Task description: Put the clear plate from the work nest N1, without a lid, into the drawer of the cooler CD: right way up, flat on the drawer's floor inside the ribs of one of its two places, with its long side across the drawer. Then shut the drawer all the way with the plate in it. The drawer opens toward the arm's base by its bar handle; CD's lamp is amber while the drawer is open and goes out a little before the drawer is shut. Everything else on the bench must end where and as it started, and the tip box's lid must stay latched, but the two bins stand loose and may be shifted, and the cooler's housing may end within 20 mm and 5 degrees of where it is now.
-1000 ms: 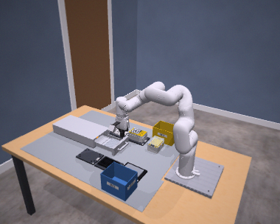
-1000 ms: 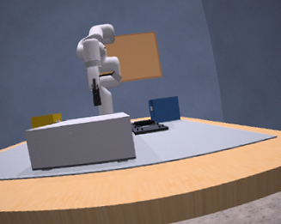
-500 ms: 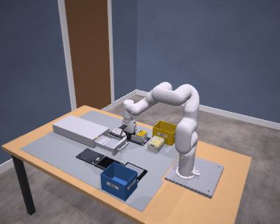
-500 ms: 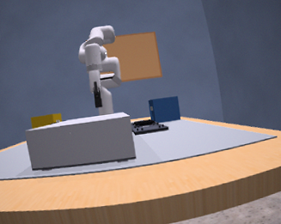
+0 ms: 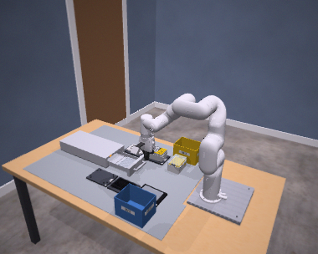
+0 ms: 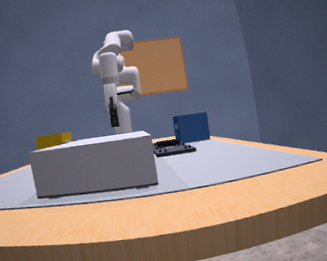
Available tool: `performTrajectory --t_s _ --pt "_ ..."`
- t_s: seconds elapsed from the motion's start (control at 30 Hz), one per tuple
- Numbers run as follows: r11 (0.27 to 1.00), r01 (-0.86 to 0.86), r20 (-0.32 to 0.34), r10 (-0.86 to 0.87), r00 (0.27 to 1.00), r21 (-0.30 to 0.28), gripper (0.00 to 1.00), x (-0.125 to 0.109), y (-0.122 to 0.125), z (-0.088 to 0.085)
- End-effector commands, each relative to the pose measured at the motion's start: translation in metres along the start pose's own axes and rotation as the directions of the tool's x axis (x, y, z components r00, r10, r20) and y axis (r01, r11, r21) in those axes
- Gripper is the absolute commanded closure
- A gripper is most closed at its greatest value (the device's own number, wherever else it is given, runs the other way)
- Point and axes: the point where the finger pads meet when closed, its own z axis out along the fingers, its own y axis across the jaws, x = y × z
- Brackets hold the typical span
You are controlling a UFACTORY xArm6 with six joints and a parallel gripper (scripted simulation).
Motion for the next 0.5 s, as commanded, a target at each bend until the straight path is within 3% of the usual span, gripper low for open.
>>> performTrajectory --t_s 0.0,0.47 --pt "1.000 0.000 0.000 0.000 1.000 -0.005 1.00 0.000 0.001 0.003" --pt "1.000 0.000 0.000 0.000 1.000 -0.004 1.00 0.000 0.002 0.027"
